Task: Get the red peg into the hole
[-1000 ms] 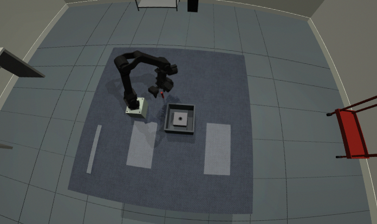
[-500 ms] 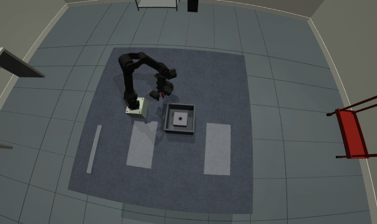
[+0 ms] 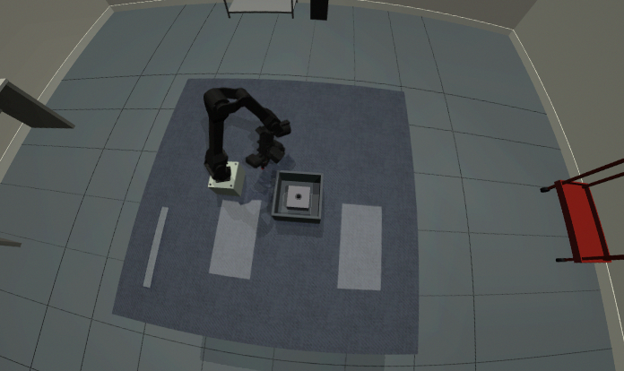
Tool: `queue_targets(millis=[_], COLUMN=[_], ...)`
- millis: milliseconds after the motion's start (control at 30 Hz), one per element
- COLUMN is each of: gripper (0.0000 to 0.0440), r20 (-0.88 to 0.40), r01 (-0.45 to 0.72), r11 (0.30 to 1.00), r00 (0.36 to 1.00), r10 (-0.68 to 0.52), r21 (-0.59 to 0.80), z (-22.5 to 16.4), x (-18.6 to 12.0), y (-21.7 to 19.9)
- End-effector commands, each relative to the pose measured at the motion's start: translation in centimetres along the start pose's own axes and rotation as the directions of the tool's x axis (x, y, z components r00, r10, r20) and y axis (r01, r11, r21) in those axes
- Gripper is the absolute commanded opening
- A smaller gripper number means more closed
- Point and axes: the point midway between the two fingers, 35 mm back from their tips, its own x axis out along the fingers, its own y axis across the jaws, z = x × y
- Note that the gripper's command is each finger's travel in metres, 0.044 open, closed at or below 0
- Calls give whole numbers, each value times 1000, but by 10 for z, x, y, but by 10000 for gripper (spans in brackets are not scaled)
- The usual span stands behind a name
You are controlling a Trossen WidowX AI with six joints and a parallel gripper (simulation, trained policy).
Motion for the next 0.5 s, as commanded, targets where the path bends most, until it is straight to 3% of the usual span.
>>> queue_targets(millis=[0, 467], gripper=[0, 0], r20=[27, 96], r01=[0, -1], r11=[1000, 1000], r00=[1000, 995], r10=[0, -2], r21=[-1, 31], z=[8, 38], x=[-7, -53], y=[0, -14])
